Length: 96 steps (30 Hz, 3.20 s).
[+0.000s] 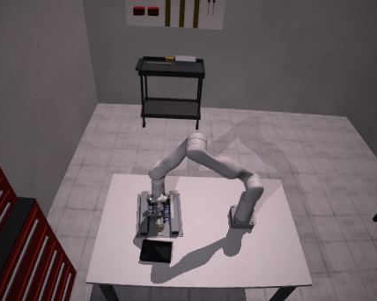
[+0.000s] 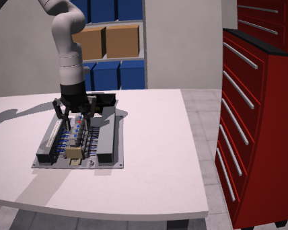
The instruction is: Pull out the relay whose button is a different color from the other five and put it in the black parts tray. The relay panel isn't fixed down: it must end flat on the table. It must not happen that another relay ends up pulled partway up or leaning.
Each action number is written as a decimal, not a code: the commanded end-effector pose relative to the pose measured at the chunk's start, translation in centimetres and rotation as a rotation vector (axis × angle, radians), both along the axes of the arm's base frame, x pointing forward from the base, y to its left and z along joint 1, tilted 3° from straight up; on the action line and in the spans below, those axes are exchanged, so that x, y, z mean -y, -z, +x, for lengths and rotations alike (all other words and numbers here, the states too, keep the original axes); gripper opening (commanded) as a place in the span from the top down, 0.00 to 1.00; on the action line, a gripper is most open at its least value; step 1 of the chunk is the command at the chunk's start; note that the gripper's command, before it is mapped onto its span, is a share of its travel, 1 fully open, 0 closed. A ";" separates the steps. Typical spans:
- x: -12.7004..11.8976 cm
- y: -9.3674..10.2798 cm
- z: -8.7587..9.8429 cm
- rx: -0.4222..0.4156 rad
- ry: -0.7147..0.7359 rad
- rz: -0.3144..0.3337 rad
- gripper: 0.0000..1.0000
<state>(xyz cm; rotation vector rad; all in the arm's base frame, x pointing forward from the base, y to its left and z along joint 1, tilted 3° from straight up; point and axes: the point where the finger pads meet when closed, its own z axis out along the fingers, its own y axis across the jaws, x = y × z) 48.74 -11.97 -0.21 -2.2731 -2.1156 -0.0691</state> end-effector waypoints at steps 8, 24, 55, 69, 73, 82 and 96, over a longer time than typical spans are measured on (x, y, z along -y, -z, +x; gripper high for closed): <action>0.0 -0.1 0.1 0.002 0.000 0.000 0.39; 0.0 -0.1 0.1 0.002 0.000 0.000 0.39; 0.0 -0.1 0.1 0.002 0.000 0.000 1.00; 0.0 -0.1 0.1 0.002 0.000 0.000 1.00; 0.0 -0.1 0.1 0.002 0.000 0.000 1.00; 0.0 -0.1 0.1 0.002 0.000 0.000 1.00; 0.0 -0.1 0.1 0.002 0.000 0.000 1.00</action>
